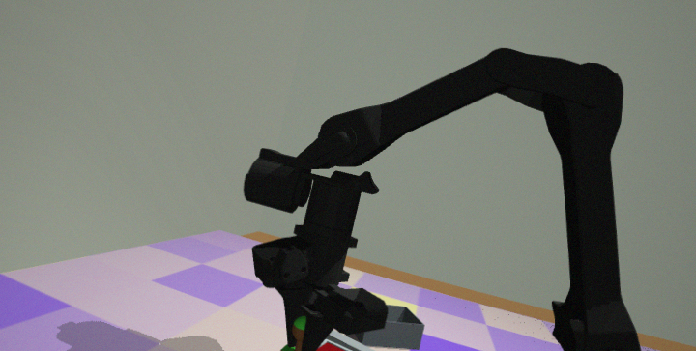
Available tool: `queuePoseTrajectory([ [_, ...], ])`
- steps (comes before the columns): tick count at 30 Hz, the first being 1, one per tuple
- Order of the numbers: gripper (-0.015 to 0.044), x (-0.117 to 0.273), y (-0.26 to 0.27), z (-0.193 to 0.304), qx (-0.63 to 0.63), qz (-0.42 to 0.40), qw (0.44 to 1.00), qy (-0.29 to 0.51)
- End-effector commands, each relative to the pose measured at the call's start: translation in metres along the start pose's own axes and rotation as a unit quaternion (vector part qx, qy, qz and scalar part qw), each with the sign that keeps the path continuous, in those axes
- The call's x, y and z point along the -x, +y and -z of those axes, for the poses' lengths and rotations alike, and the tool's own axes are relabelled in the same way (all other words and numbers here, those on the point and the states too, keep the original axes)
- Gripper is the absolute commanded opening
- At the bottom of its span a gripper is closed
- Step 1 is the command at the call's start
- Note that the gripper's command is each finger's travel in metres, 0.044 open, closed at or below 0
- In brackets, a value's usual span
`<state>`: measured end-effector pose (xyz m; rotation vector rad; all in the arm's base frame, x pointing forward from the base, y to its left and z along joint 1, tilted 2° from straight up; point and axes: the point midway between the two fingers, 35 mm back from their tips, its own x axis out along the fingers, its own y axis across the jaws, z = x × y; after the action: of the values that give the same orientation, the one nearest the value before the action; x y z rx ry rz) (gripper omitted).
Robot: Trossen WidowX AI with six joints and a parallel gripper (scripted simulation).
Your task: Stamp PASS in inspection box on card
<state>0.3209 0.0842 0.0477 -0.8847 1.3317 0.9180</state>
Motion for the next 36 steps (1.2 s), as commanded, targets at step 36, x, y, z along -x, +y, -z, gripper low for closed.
queuePoseTrajectory([
  [36,0.0000,-0.028,0.002,0.001,0.001,-0.004,1.000,-0.002],
])
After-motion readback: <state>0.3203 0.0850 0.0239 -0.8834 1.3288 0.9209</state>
